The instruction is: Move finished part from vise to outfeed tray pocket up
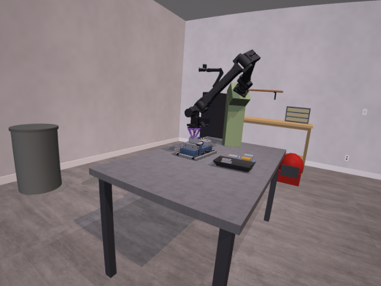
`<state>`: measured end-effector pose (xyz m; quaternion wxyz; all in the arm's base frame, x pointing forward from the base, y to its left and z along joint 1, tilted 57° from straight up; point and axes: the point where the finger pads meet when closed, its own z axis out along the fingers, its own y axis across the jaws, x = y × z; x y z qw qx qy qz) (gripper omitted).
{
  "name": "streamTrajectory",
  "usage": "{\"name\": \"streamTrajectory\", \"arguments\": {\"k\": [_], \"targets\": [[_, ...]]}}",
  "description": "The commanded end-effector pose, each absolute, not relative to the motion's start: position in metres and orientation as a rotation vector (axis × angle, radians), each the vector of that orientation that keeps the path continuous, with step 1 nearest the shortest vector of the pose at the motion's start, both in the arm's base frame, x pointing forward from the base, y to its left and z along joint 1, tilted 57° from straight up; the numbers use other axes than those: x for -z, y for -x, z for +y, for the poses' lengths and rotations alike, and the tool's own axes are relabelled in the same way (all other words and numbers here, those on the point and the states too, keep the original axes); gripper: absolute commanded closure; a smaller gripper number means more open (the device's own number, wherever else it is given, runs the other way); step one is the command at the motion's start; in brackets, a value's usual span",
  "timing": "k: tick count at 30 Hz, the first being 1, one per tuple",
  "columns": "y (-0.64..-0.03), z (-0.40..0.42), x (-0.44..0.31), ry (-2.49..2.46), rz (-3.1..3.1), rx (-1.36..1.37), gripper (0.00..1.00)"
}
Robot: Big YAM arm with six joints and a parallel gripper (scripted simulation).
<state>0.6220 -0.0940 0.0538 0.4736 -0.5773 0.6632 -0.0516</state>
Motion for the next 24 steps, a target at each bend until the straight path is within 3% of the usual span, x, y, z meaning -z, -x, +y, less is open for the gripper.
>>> {"name": "streamTrajectory", "arguments": {"k": [1,24], "targets": [[-0.6171,-0.1236,-0.0799,1.391,1.618,0.185,1.0],[-0.6078,-0.1203,-0.085,1.376,1.642,0.171,1.0]]}}
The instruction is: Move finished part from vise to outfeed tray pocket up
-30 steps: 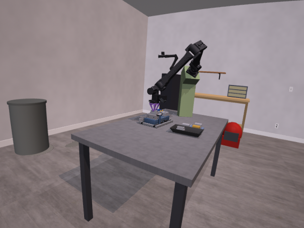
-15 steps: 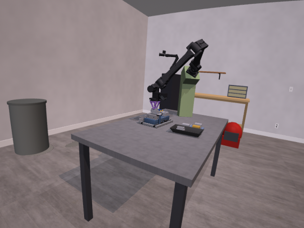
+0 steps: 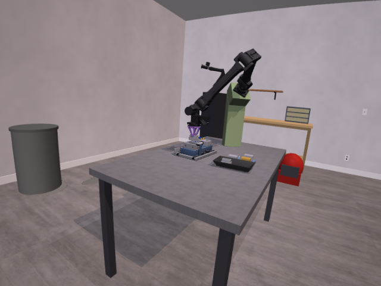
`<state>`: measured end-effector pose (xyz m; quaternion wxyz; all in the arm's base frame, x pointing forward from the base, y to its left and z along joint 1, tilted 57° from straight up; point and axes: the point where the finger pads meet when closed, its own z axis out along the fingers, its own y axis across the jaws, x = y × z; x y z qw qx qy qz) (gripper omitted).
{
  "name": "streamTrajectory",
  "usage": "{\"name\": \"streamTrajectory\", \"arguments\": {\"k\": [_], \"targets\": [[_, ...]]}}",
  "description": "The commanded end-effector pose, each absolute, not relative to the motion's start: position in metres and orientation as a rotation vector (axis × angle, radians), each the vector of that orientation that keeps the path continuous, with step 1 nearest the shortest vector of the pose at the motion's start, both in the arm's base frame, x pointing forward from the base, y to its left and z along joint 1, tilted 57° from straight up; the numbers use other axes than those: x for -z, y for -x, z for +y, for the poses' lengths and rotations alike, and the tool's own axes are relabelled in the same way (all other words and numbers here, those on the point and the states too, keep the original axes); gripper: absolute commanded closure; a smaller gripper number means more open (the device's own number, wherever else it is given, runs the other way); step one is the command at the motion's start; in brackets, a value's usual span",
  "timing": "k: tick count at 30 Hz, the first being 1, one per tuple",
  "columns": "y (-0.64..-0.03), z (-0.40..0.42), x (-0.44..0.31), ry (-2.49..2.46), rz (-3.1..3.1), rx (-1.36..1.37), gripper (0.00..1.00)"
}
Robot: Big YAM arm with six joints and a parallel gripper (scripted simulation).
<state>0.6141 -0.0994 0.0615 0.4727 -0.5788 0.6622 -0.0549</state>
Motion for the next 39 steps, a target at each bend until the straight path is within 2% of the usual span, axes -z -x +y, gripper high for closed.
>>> {"name": "streamTrajectory", "arguments": {"k": [1,14,27,39], "targets": [[-0.61,-0.103,-0.087,1.396,1.624,0.158,1.0],[-0.599,-0.007,-0.151,1.435,1.584,0.171,1.0],[-0.585,0.148,-0.283,1.471,1.509,0.226,1.0],[-0.575,0.207,-0.331,1.482,1.485,0.239,1.0]]}}
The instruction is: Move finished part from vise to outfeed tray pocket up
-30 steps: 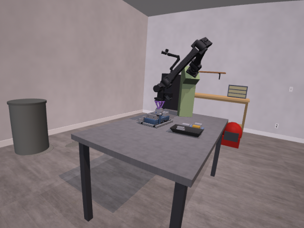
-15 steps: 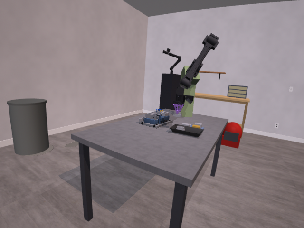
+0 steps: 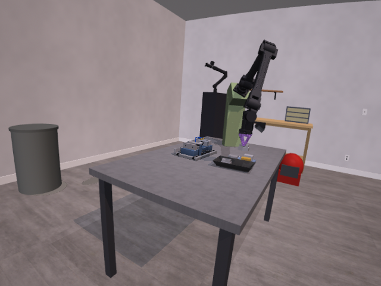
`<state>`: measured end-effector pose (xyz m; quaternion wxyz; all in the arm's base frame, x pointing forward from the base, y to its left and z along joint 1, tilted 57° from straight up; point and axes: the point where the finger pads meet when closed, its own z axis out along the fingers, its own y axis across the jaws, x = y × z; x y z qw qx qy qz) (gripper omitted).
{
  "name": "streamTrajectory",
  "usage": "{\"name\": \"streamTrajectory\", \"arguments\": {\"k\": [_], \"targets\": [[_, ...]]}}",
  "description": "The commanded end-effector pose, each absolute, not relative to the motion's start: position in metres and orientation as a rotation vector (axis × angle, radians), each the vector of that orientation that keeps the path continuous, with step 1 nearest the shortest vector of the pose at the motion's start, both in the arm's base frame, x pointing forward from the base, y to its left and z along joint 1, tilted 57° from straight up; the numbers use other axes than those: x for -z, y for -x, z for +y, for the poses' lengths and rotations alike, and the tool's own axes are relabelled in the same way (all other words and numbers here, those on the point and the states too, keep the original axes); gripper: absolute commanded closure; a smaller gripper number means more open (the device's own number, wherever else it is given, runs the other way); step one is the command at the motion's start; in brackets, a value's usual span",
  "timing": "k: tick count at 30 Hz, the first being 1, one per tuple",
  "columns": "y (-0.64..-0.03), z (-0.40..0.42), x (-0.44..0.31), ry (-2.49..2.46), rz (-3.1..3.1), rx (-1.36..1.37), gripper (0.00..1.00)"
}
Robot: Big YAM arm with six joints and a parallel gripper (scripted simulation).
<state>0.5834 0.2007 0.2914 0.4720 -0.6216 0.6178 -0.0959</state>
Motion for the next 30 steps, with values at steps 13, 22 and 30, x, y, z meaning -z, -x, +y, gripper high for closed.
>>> {"name": "streamTrajectory", "arguments": {"k": [13,22,30], "targets": [[-0.579,0.195,-0.33,1.469,1.505,0.25,1.0],[-0.579,0.195,-0.33,1.469,1.505,0.25,1.0],[-0.579,0.195,-0.33,1.469,1.505,0.25,1.0]]}}
